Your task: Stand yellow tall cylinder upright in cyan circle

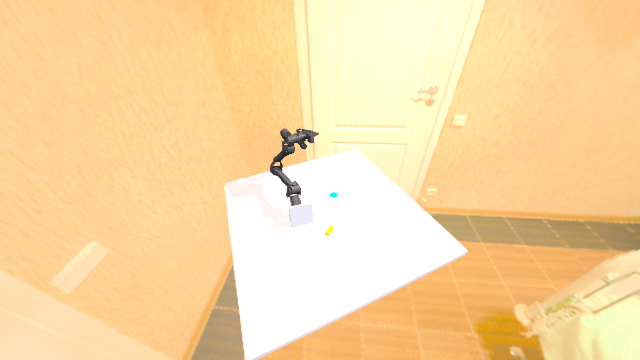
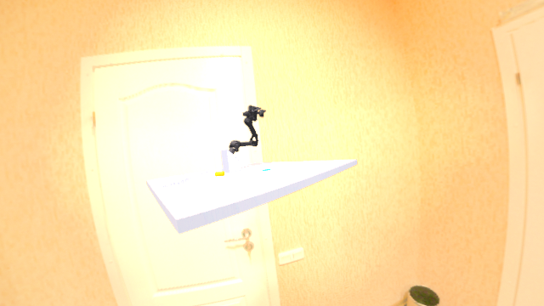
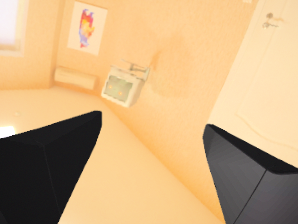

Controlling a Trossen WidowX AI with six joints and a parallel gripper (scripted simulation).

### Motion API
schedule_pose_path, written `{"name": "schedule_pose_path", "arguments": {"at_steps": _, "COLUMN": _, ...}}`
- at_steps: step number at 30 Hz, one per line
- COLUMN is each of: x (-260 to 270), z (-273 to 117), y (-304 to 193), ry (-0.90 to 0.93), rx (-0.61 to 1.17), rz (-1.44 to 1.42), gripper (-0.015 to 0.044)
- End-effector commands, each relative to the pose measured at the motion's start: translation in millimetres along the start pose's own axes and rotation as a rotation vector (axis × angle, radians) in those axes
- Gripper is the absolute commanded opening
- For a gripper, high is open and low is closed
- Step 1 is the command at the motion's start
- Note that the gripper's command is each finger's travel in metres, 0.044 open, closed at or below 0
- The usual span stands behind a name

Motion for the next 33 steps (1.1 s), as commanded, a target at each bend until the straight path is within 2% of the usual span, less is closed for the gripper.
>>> {"name": "schedule_pose_path", "arguments": {"at_steps": 1, "x": 37.9, "z": 7.7, "y": -15.9, "ry": 0.051, "rx": 0.036, "rz": 0.197, "gripper": 0.0309}}
{"name": "schedule_pose_path", "arguments": {"at_steps": 9, "x": 121.9, "z": 19.9, "y": -25.3, "ry": 0.19, "rx": 0.087, "rz": 0.568, "gripper": 0.0309}}
{"name": "schedule_pose_path", "arguments": {"at_steps": 16, "x": 196.3, "z": 26.5, "y": -11.6, "ry": 0.349, "rx": 0.116, "rz": 0.878, "gripper": 0.0309}}
{"name": "schedule_pose_path", "arguments": {"at_steps": 24, "x": 273.9, "z": 27.2, "y": 27.3, "ry": 0.574, "rx": 0.127, "rz": 1.207, "gripper": 0.0309}}
{"name": "schedule_pose_path", "arguments": {"at_steps": 33, "x": 341.9, "z": 17.5, "y": 94.1, "ry": 0.884, "rx": 0.105, "rz": 1.538, "gripper": 0.0309}}
Point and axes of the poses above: the point midway between the two fingers, 35 mm back from their tips, its own z axis out along the fingers, its own x axis across the jaws, y = z × x, the point moved 4 cm from there along -z, back along the fingers, and after that the axes turned 9 degrees about z, right-handed, at the moved point
